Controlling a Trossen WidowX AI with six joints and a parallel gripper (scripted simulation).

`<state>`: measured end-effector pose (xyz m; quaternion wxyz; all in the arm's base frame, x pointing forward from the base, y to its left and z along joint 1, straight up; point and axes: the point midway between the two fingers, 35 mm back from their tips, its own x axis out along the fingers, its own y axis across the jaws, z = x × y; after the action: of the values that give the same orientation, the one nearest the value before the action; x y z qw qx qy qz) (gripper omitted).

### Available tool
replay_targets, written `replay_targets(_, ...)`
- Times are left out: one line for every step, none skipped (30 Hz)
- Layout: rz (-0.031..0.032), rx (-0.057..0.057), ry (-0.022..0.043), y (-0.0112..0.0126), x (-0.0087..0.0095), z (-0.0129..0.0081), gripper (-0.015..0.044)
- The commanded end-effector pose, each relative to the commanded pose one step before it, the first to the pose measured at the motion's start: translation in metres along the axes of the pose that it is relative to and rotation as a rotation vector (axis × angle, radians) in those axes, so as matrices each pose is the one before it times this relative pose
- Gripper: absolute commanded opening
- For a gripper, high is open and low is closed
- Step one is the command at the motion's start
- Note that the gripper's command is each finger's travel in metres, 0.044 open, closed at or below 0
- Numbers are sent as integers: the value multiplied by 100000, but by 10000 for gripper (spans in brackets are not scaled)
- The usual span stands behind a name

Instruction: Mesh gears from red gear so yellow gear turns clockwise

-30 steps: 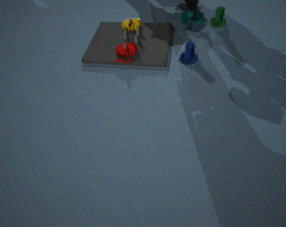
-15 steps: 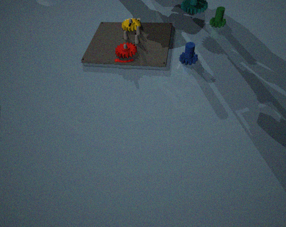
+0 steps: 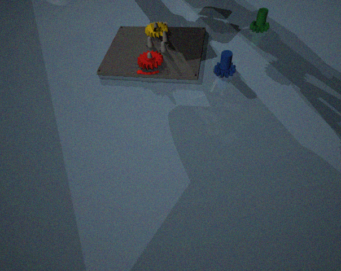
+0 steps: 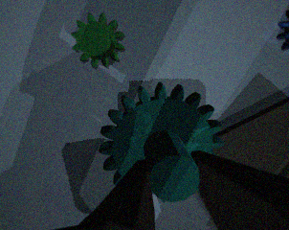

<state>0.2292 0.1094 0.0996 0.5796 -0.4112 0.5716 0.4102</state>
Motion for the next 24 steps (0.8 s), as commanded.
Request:
replay_targets(-1060,326,-1104,5,-1180,45,0)
replay_targets(2,0,1,22,-245,-14,0)
replay_targets(2,0,1,24,-245,-16,0)
replay_targets(2,0,1,25,-245,-17,0)
replay_targets(2,0,1,27,-245,-19,0)
replay_targets(2,0,2,29,-245,-21,0)
replay_targets(3,0,2,31,-246,-23,0)
replay_targets(3,0,2,32,-246,-25,0)
replay_targets(3,0,2,34,-246,-26,0)
replay_targets(3,0,2,36,-246,-28,0)
replay_targets(3,0,3,38,-246,-30,0)
replay_targets(3,0,3,39,-246,-32,0)
replay_targets(4,0,3,41,-246,-34,0)
replay_targets(4,0,3,43,-245,-35,0)
replay_targets(4,0,3,45,-245,-37,0)
replay_targets(4,0,3,47,-245,-39,0)
replay_targets(4,0,4,48,-245,-41,0)
replay_targets(5,0,4,50,-245,-43,0)
replay_targets(5,0,4,52,-245,-44,0)
replay_targets(4,0,3,44,-202,-38,0)
replay_targets(2,0,2,27,-121,-23,0)
replay_targets(1,0,1,9,-40,-8,0)
replay_targets(8,20,-2,-14,7,-6,0)
replay_targets(23,61,-5,-41,22,-18,0)
